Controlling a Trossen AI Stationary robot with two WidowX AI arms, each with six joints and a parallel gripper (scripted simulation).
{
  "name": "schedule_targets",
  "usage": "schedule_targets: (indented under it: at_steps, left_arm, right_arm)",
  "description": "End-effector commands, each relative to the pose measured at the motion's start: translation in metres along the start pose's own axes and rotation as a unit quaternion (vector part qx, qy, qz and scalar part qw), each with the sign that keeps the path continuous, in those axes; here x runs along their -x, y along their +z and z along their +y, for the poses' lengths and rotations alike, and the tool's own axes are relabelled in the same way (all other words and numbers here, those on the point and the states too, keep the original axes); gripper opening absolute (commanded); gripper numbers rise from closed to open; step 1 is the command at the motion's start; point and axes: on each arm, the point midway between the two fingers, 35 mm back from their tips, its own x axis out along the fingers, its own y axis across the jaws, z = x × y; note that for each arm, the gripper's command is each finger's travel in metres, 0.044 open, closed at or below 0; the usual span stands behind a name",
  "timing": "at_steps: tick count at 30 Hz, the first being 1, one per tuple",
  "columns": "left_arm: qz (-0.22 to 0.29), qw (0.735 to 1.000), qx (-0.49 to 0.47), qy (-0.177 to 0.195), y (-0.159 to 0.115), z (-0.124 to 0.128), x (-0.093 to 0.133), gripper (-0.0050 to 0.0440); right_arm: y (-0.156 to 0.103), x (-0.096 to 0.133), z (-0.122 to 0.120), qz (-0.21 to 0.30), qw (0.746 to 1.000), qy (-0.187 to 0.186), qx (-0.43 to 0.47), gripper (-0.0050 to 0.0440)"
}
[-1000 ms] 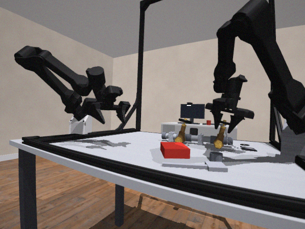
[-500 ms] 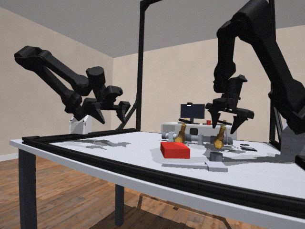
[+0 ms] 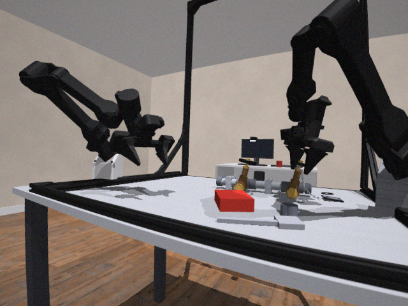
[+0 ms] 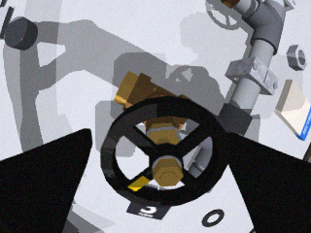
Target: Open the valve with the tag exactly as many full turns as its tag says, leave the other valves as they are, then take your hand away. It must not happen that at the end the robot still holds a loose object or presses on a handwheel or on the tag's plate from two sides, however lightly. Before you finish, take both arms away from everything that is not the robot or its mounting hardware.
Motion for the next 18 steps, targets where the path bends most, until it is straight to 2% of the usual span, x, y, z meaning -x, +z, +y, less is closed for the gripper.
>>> schedule_targets:
  at_steps: [1, 5, 7, 9, 12, 16, 18]
  left_arm:
    - [0.000, 0.991, -0.136, -0.003, 0.000, -0.002, 0.010, 0.0400]
    - [-0.001, 0.958, -0.287, -0.002, 0.000, -0.002, 0.018, 0.0400]
    - [-0.001, 0.958, -0.287, -0.002, 0.000, -0.002, 0.018, 0.0400]
    - [-0.001, 0.921, -0.389, -0.002, 0.001, -0.002, 0.022, 0.0400]
    - [-0.002, 0.872, -0.490, -0.001, 0.001, -0.002, 0.028, 0.0400]
    - [-0.002, 0.793, -0.609, 0.000, 0.001, -0.001, 0.033, 0.0400]
    - [-0.002, 0.768, -0.641, 0.001, 0.001, -0.001, 0.034, 0.0400]
  right_arm:
    - [0.000, 0.000, 0.000, 0.000, 1.000, 0.000, 0.000, 0.0400]
    - [0.000, 0.000, 0.000, 0.000, 1.000, 0.000, 0.000, 0.0400]
    - [0.000, 0.000, 0.000, 0.000, 1.000, 0.000, 0.000, 0.0400]
    - [0.000, 0.000, 0.000, 0.000, 1.000, 0.000, 0.000, 0.0400]
    - [0.000, 0.000, 0.000, 0.000, 1.000, 0.000, 0.000, 0.0400]
    - [0.000, 0.000, 0.000, 0.000, 1.000, 0.000, 0.000, 0.0400]
    - [0.000, 0.000, 0.000, 0.000, 1.000, 0.000, 0.000, 0.0400]
